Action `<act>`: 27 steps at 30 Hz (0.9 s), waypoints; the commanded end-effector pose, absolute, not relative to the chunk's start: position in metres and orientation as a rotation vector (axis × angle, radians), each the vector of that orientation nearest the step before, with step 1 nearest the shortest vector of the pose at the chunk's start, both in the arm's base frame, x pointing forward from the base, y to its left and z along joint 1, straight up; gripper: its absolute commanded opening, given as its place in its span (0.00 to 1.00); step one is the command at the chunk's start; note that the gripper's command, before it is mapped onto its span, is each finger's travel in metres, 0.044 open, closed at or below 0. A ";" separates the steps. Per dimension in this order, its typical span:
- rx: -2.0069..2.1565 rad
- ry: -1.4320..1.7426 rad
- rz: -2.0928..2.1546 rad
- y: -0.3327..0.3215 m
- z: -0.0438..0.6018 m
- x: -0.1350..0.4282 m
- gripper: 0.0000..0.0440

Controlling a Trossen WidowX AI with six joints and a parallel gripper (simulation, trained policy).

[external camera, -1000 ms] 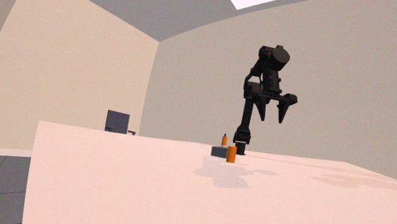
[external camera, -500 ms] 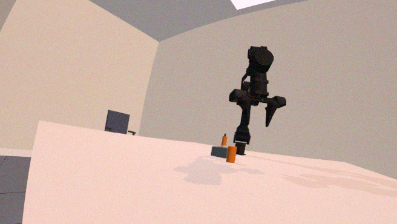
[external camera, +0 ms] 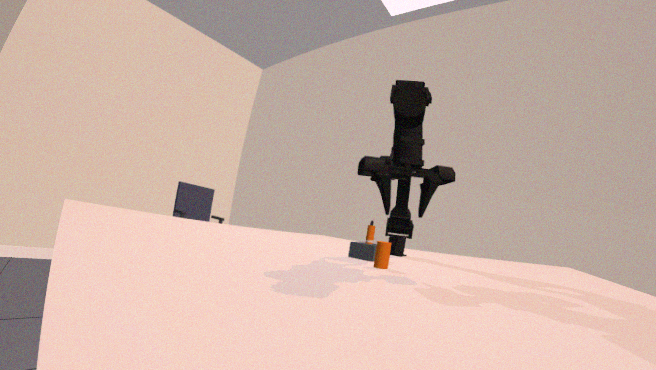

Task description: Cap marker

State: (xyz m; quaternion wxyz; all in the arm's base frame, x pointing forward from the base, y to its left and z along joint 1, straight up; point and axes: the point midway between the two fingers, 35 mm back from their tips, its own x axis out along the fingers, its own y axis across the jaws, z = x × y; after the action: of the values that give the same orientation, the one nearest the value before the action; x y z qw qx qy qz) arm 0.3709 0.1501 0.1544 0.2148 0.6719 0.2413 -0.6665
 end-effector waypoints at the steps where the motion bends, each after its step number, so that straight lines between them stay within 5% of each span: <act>1: 1.845 0.660 -1.864 0.142 0.148 0.373 0.71; 27: 1.689 0.690 -1.976 0.115 0.100 0.360 0.65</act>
State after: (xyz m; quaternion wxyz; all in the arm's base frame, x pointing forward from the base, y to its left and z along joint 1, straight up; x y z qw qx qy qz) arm 0.3609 0.1173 0.1061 0.2191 0.6174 0.2459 -0.7144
